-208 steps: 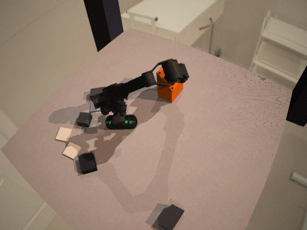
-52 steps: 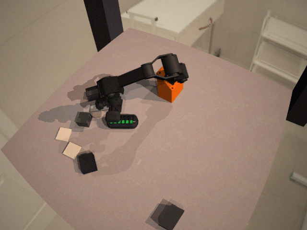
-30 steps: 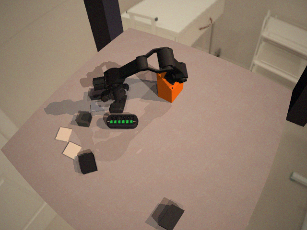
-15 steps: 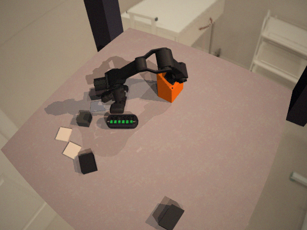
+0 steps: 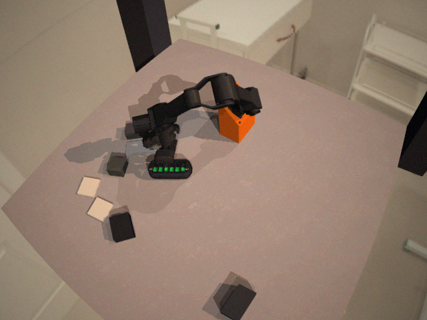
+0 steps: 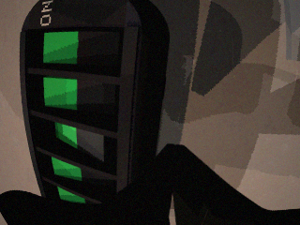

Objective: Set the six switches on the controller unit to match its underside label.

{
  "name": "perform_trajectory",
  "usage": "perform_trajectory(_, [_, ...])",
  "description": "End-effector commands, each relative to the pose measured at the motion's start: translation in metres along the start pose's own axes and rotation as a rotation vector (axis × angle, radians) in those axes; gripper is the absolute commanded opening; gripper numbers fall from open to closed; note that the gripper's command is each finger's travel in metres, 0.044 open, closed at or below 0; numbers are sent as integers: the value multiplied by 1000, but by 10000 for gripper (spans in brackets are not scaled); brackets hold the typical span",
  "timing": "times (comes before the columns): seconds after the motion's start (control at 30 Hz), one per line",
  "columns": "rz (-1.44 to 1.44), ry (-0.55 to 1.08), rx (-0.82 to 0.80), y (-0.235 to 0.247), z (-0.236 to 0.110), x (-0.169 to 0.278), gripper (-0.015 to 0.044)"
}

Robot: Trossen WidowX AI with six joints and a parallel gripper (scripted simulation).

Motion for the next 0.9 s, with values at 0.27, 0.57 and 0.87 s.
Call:
perform_trajectory(0.27, [10,7,-2,-3,10,3,0])
perform_trajectory(0.57, [10,7,-2,0,11,3,0])
perform_trajectory(0.87, [10,7,-2,5,12,2,0])
Point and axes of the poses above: the point midway between the two fingers, 35 mm back from their tips, its own z axis out along the fingers, its own y axis across the jaws, x = y × z, the point moved 3 cm from there along -z, back along the fingers
